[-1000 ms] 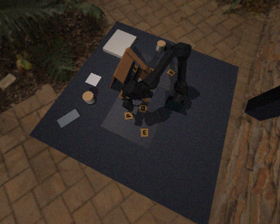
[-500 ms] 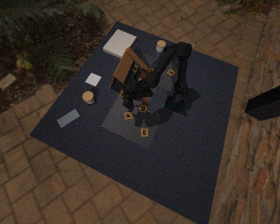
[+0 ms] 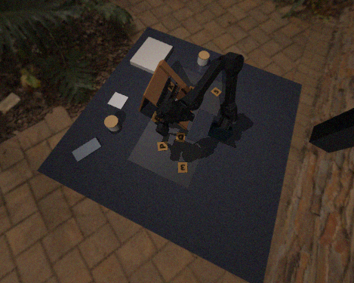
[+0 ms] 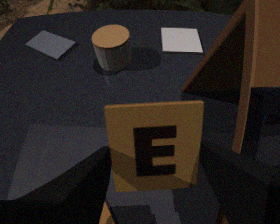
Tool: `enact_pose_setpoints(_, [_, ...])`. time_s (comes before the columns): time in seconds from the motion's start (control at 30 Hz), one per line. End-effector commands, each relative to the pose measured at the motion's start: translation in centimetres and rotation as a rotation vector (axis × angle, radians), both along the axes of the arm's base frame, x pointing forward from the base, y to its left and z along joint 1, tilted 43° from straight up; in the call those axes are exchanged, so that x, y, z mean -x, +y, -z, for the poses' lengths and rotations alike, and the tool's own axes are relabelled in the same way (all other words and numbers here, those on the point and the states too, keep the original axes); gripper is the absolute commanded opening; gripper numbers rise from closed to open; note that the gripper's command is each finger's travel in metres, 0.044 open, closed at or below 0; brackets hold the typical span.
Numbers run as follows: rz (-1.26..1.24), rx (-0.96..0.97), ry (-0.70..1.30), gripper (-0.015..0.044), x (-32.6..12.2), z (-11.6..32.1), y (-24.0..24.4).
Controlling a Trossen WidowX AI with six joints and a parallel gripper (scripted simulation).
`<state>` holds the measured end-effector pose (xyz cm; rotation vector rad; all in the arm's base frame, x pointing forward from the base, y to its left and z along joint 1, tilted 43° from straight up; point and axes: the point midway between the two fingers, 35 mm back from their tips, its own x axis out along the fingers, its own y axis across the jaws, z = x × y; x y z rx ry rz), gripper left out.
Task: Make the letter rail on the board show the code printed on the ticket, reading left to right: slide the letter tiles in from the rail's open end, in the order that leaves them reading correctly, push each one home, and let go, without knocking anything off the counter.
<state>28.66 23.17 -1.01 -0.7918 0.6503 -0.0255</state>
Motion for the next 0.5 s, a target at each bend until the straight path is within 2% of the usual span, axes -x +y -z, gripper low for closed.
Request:
enact_pose_setpoints(0.0, [-0.004,-0.001,0.001,0.0,-0.08,-0.21,-0.08])
enact_pose_setpoints(0.47, [-0.004,0.0,0.001,0.0,-0.24,-0.68,-0.58])
